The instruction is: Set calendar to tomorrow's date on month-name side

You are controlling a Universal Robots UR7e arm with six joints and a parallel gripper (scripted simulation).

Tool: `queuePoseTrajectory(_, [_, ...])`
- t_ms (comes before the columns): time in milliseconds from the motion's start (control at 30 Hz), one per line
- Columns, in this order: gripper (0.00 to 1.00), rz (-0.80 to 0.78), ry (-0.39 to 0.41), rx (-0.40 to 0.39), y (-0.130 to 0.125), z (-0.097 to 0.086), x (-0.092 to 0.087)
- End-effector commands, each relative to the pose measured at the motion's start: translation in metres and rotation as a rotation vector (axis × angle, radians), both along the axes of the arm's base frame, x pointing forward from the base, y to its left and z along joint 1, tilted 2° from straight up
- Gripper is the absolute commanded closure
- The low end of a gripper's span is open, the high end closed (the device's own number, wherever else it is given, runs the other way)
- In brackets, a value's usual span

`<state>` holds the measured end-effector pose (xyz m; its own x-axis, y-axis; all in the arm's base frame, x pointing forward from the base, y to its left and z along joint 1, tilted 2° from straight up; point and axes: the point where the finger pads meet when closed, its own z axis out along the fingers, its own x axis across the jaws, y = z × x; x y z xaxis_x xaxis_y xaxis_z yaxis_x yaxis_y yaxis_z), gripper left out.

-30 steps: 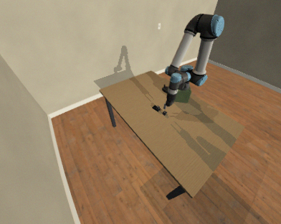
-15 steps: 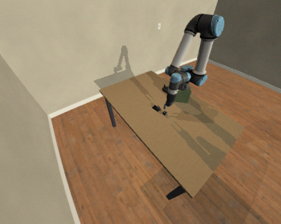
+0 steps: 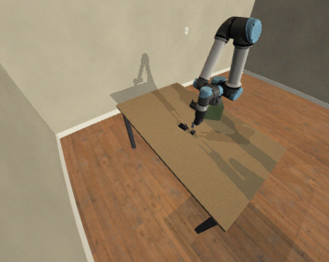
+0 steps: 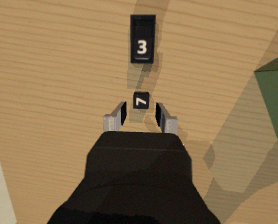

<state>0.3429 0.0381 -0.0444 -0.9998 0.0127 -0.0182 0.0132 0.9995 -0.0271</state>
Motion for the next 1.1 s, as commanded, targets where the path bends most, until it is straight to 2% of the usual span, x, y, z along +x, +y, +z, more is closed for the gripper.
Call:
queuePoseTrajectory(0, [0.13,0.000,-0.001,0.000,0.000,-0.004,0.000])
queuePoseTrajectory(500, [0.13,0.000,-0.001,0.000,-0.001,-0.028,0.001])
queuePoseTrajectory(1067, [0.13,0.000,-0.001,0.000,-0.001,-0.044,0.001])
